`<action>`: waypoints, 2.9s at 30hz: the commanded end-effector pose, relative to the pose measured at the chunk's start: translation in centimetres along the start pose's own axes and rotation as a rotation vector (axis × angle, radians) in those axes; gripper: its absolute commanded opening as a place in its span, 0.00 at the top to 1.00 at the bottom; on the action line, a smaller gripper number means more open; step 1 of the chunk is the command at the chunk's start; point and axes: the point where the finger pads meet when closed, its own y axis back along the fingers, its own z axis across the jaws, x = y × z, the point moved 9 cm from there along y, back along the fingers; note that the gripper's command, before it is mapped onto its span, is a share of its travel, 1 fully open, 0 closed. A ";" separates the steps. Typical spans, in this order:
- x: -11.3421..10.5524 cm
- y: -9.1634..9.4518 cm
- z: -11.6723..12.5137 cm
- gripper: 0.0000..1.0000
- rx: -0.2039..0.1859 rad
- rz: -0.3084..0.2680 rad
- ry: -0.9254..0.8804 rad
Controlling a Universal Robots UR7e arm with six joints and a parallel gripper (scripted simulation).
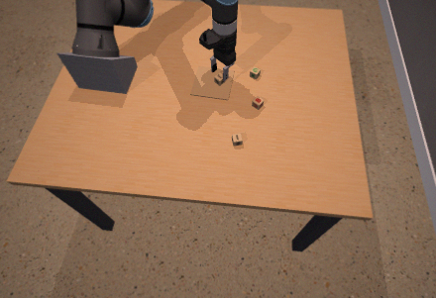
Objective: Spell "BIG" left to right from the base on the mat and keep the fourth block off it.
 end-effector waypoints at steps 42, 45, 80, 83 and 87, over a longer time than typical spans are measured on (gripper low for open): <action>0.0 -0.1 0.1 0.00 -0.001 -0.001 -0.001; 0.0 -0.1 0.1 0.00 -0.001 -0.001 -0.001; 0.1 -3.2 0.2 0.00 -0.005 -0.001 -0.002; 0.1 -3.7 0.2 0.00 -0.005 -0.001 -0.002; 0.1 -3.9 0.2 0.00 -0.005 -0.001 -0.002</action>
